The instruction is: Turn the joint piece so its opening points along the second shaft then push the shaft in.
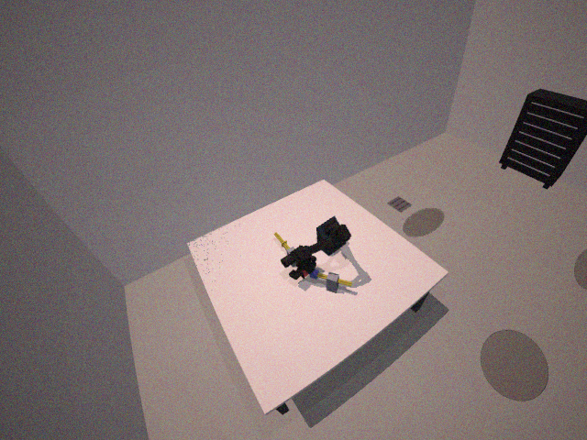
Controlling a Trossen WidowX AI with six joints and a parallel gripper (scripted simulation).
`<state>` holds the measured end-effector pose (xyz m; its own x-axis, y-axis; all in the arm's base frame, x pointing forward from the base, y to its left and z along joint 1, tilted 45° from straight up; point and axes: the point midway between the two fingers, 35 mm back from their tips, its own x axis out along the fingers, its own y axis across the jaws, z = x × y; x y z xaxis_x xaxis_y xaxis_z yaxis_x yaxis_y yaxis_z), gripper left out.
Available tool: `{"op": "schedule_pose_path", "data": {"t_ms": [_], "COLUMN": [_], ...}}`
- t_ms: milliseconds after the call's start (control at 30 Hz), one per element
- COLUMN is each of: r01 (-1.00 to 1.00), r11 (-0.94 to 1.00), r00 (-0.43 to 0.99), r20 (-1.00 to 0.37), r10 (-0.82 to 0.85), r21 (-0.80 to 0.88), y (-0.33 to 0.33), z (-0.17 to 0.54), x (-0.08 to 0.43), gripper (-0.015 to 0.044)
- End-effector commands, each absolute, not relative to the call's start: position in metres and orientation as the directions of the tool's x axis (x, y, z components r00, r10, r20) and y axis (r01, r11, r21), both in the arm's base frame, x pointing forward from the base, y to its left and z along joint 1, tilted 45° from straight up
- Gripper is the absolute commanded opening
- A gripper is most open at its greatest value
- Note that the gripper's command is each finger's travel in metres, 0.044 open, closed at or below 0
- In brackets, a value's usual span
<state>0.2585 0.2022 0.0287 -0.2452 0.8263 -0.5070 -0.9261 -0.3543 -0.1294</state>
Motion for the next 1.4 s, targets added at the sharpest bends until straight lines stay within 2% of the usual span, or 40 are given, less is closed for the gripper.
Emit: {"op": "schedule_pose_path", "data": {"t_ms": [0, 67, 233, 433, 700, 1367], "r01": [-0.928, -0.926, -0.926, -0.926, -0.929, -0.96], "r11": [-0.352, -0.354, -0.354, -0.354, -0.349, -0.277], "r00": [-0.246, -0.245, -0.245, -0.245, -0.235, -0.133], "r20": [-0.503, -0.507, -0.507, -0.507, -0.535, -0.805], "r10": [0.829, 0.826, 0.826, 0.826, 0.811, 0.578], "r21": [-0.126, -0.129, -0.129, -0.129, -0.121, -0.04], "y": [0.203, 0.202, 0.202, 0.202, 0.201, 0.187], "z": [0.029, 0.029, 0.029, 0.029, 0.029, 0.032], "x": [0.258, 0.258, 0.258, 0.258, 0.258, 0.259], "gripper": [0.0182, 0.0147, 0.0147, 0.0, 0.0, 0.0]}}
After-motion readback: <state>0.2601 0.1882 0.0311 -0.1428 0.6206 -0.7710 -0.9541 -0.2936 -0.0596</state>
